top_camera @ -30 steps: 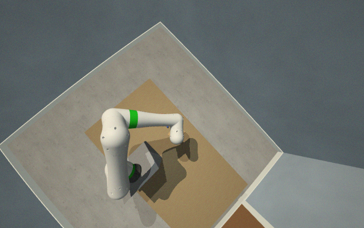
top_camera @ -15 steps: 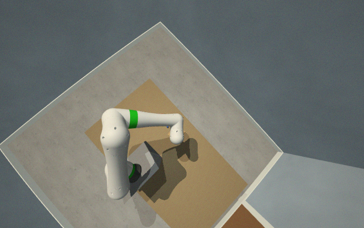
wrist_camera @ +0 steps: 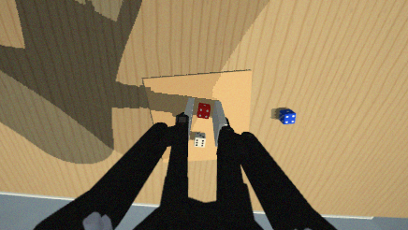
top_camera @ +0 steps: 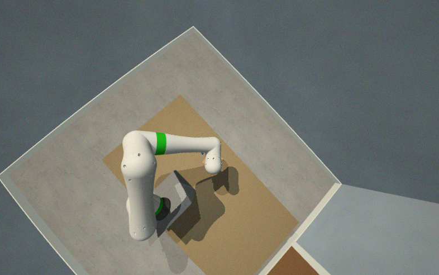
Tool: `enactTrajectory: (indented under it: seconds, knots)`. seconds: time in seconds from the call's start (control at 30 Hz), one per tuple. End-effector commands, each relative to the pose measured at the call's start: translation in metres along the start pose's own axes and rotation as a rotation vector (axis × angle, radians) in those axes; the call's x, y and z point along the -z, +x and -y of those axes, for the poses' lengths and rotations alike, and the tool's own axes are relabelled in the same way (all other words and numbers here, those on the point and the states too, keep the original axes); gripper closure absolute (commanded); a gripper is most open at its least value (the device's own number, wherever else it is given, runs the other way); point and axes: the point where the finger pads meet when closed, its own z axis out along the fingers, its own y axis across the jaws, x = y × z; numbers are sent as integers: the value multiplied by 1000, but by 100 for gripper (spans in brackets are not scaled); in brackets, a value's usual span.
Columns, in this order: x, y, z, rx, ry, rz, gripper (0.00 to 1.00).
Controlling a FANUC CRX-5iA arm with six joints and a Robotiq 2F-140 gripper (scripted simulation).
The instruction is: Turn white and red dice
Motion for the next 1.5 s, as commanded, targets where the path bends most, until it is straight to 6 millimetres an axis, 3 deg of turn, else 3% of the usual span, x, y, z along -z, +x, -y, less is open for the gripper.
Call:
enactTrajectory:
  seconds: [0.0, 0.27, 0.73, 1.03, 1.07, 1.47]
  knots:
    - [1, 0, 0, 0, 0, 0, 81]
    - [14, 0, 0, 0, 0, 0, 81]
    - [82, 0, 0, 0, 0, 0, 81]
    - [90, 0, 0, 0, 0, 0, 81]
    - [90, 0, 0, 0, 0, 0, 0]
    - [90, 0, 0, 0, 0, 0, 0]
